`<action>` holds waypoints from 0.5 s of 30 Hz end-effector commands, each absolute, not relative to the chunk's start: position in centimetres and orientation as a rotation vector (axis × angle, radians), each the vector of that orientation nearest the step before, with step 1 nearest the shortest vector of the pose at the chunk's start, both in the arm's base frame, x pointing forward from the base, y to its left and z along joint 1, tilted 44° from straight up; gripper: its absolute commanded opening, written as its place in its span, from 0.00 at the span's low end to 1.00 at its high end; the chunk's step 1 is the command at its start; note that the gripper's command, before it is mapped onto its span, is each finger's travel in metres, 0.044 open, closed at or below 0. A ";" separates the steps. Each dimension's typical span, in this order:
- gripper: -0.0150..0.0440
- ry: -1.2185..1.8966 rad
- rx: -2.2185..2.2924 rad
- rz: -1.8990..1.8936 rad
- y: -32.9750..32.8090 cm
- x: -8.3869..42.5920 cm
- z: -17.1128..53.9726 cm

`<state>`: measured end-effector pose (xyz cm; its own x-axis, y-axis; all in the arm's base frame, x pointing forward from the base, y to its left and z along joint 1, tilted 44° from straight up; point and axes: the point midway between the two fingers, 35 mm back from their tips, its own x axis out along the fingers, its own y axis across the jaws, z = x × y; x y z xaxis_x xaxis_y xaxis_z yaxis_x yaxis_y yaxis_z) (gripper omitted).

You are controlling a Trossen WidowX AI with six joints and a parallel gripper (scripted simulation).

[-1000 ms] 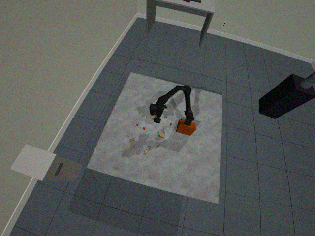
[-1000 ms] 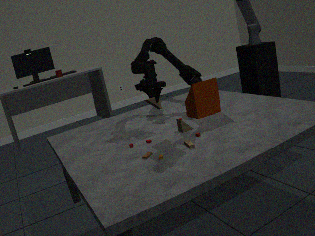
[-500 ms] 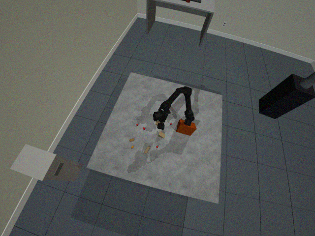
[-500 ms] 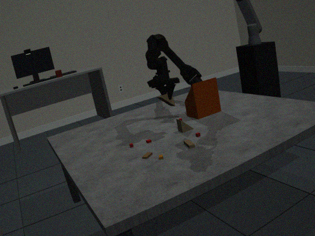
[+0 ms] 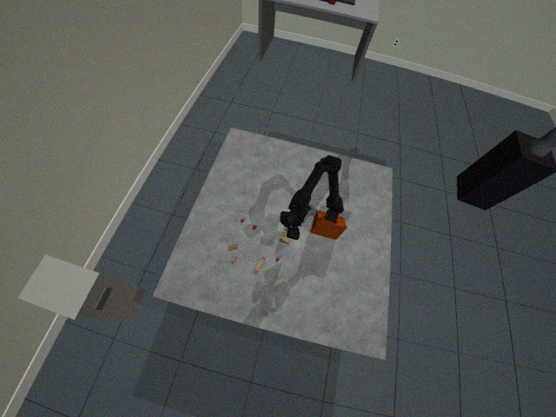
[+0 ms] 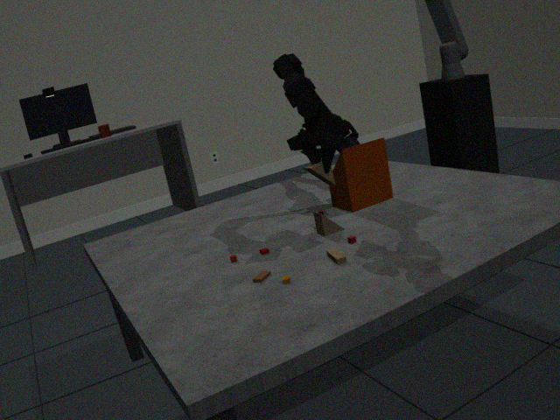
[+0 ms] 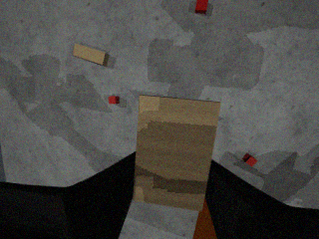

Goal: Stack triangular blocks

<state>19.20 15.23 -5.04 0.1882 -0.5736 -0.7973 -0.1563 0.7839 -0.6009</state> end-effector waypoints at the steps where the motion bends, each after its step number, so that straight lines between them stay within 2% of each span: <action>1: 0.25 1.365 -0.661 -0.346 15.4 17.2 -5.7; 9: 0.25 1.328 -0.678 -0.393 15.1 13.8 -6.6; 15: 0.25 1.324 -0.678 -0.397 14.8 14.0 -7.2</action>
